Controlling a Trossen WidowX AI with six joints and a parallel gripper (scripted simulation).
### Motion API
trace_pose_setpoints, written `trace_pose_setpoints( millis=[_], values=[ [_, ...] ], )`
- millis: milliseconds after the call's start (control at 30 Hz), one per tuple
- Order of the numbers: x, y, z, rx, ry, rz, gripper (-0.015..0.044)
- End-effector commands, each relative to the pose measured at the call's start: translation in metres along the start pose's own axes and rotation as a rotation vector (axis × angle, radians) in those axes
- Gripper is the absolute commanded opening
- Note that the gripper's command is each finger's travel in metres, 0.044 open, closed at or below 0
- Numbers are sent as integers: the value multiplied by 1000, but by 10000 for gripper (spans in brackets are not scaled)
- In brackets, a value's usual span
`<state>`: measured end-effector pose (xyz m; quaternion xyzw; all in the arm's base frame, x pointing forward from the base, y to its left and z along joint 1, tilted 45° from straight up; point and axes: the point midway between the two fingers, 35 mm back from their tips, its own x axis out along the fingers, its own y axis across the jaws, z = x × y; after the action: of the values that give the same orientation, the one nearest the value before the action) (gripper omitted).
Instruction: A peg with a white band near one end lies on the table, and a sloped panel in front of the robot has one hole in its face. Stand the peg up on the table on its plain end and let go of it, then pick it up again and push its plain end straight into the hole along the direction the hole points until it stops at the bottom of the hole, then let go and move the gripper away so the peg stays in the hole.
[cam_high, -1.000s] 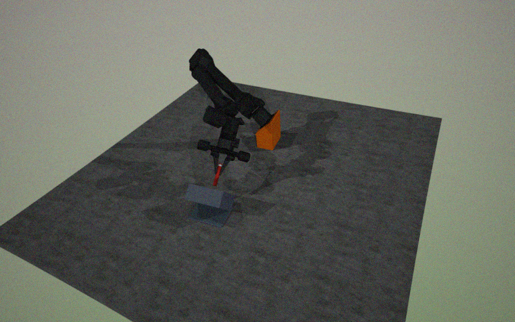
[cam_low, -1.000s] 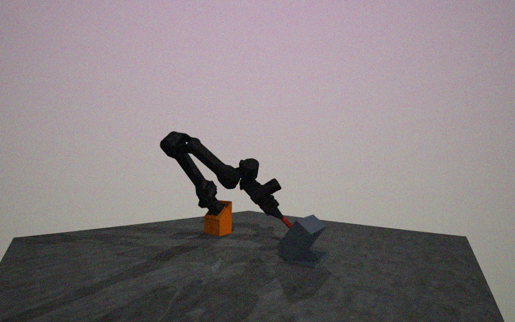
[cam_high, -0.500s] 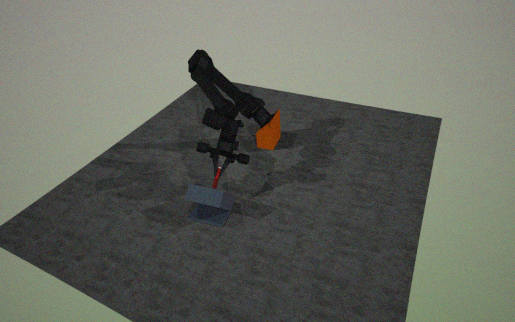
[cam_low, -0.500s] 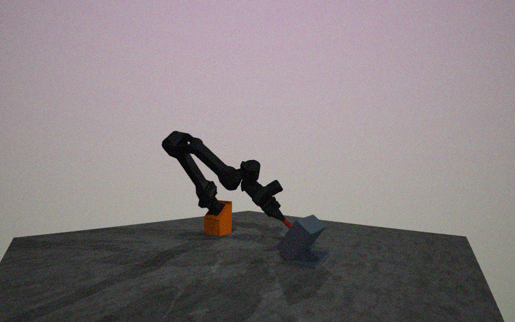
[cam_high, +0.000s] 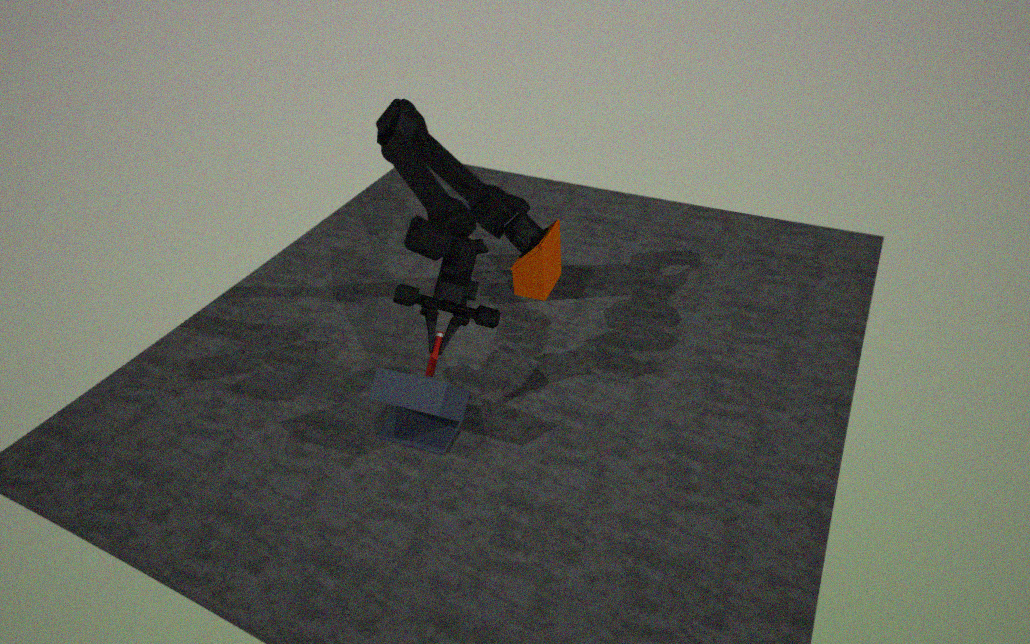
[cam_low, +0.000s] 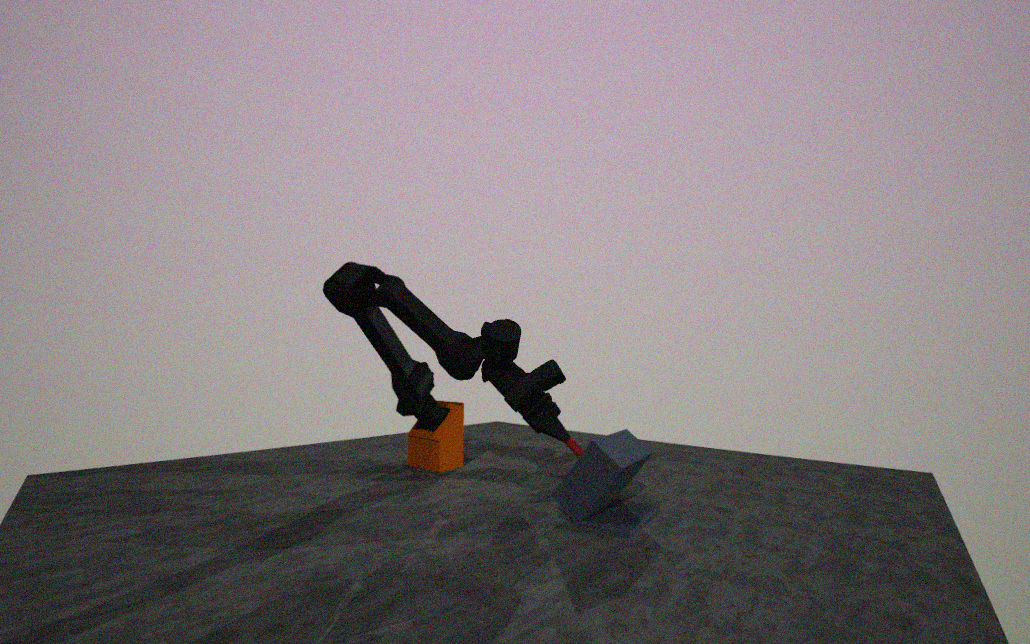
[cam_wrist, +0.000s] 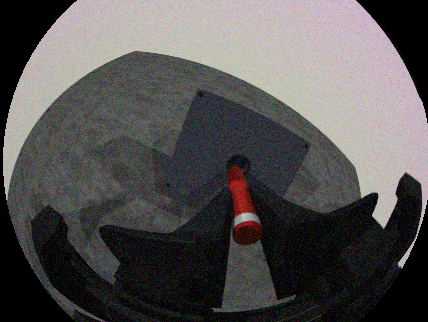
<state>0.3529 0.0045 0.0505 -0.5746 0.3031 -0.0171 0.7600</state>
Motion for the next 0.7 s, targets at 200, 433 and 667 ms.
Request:
trace_pose_setpoints(
  millis=[200, 433, 667],
  values=[
    [0, -6, 4, 7, -3, -7, 0],
    [0, -7, 5, 7, -3, -7, 0],
    [2, -6, 4, 7, -3, -7, 0]
  ],
)
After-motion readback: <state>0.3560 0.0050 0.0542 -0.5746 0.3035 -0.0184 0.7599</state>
